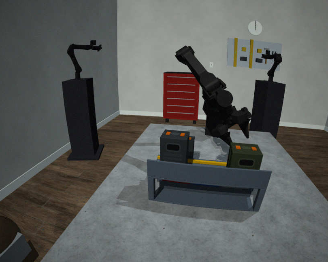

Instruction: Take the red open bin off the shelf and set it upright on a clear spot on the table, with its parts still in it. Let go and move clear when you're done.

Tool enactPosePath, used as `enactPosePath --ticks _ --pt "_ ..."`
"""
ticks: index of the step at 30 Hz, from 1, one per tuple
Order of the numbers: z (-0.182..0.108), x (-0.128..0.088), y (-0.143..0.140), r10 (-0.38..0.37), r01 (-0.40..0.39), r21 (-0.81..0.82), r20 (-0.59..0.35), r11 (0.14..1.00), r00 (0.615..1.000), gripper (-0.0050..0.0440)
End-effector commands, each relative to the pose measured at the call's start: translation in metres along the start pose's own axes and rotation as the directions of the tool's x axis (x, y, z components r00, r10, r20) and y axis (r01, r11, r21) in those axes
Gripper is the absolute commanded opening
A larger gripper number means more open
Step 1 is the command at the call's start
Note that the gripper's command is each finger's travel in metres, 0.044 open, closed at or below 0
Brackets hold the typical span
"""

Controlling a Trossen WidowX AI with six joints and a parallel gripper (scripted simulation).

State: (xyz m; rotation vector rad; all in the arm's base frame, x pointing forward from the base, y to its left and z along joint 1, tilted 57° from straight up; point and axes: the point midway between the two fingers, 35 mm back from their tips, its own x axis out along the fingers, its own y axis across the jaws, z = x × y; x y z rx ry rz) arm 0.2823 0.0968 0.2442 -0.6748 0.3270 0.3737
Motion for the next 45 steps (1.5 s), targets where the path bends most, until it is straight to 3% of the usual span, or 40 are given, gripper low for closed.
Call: enactPosePath --ticks 1,5,17,22,34,39,45 --pt "0.005 -0.003 -0.008 -0.026 0.025 0.035 0.027 0.999 0.999 0.0440" --pt "0.006 -0.003 -0.030 -0.097 0.085 0.167 0.065 0.982 0.993 0.0440" --pt "0.006 -0.003 -0.030 -0.097 0.085 0.167 0.065 0.982 0.993 0.0440" --pt "0.007 -0.006 -0.058 -0.192 0.149 0.314 0.110 0.938 0.975 0.0440" --pt "0.007 -0.006 -0.058 -0.192 0.149 0.314 0.110 0.938 0.975 0.0440" --pt "0.007 -0.012 -0.086 -0.288 0.195 0.446 0.151 0.874 0.946 0.0440" --pt "0.007 -0.012 -0.086 -0.288 0.195 0.446 0.151 0.874 0.946 0.0440"
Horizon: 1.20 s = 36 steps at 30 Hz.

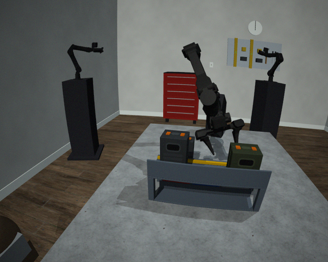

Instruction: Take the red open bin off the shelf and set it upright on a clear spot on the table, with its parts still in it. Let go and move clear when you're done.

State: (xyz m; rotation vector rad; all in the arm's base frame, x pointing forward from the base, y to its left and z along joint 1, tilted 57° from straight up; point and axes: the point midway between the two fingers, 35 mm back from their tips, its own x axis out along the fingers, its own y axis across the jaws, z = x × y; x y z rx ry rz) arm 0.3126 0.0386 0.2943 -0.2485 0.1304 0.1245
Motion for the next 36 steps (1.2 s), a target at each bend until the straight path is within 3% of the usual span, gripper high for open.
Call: enactPosePath --ticks 1,6,11,23,28,36 --pt "0.005 -0.003 -0.002 -0.005 0.005 0.013 0.024 1.000 1.000 0.0440" --pt "0.005 -0.003 -0.002 -0.005 0.005 0.013 0.024 1.000 1.000 0.0440" --pt "0.017 -0.006 -0.028 -0.080 0.066 0.138 0.104 0.988 0.991 0.0440" --pt "0.017 -0.006 -0.028 -0.080 0.066 0.138 0.104 0.988 0.991 0.0440" --pt "0.029 -0.012 -0.054 -0.155 0.106 0.253 0.182 0.962 0.971 0.0440" --pt "0.029 -0.012 -0.054 -0.155 0.106 0.253 0.182 0.962 0.971 0.0440"
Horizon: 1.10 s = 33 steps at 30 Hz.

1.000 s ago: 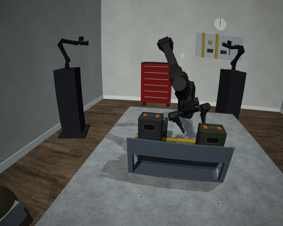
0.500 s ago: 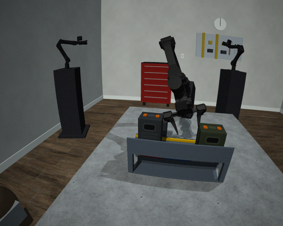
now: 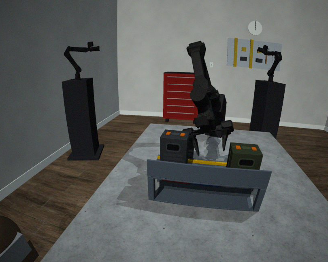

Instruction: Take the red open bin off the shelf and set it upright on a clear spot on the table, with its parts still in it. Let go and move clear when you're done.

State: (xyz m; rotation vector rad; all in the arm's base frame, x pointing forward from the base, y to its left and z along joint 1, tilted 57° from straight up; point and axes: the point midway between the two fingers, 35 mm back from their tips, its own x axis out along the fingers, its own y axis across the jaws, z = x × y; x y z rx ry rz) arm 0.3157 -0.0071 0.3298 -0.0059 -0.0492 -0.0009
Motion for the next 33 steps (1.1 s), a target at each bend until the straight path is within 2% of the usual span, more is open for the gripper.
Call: enactPosePath --ticks 1,4,9,21,26,33 --pt "0.007 -0.003 0.000 0.001 -0.001 0.007 0.023 1.000 1.000 0.0440" --pt "0.007 -0.003 0.000 0.001 -0.001 0.007 0.023 1.000 1.000 0.0440" --pt "0.037 -0.041 0.015 -0.001 0.001 0.001 0.024 1.000 1.000 0.0440" --pt "0.037 -0.041 0.015 -0.001 0.001 0.001 0.024 1.000 1.000 0.0440" --pt "0.067 -0.081 0.031 -0.002 0.001 0.004 0.023 1.000 1.000 0.0440" --pt "0.067 -0.081 0.031 -0.002 0.001 0.004 0.023 1.000 1.000 0.0440"
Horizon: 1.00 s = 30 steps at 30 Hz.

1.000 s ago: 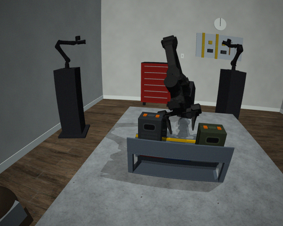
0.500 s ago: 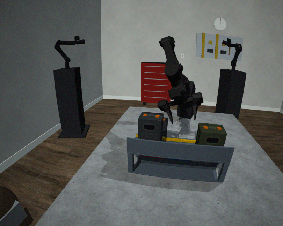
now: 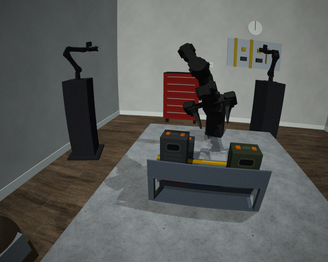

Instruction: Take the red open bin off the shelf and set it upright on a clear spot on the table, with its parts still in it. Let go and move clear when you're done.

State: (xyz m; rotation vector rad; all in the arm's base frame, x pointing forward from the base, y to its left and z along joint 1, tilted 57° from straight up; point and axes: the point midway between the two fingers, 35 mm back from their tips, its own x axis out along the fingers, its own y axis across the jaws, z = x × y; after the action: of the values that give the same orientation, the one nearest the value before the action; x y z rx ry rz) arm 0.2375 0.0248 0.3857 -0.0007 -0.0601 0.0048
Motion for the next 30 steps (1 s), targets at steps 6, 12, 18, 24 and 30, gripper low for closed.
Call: enactPosePath --ticks 6,12,18,24,30 --pt "0.011 -0.012 0.003 -0.004 0.004 0.002 0.009 1.000 1.000 0.0440" --pt "0.039 -0.045 0.015 -0.007 0.007 0.002 0.009 1.000 1.000 0.0440" --pt "0.039 -0.045 0.015 -0.007 0.007 0.002 0.009 1.000 1.000 0.0440" --pt "0.035 -0.041 0.013 -0.002 0.002 0.006 0.005 1.000 1.000 0.0440" --pt "0.031 -0.034 0.011 -0.008 0.008 0.006 0.000 1.000 1.000 0.0440"
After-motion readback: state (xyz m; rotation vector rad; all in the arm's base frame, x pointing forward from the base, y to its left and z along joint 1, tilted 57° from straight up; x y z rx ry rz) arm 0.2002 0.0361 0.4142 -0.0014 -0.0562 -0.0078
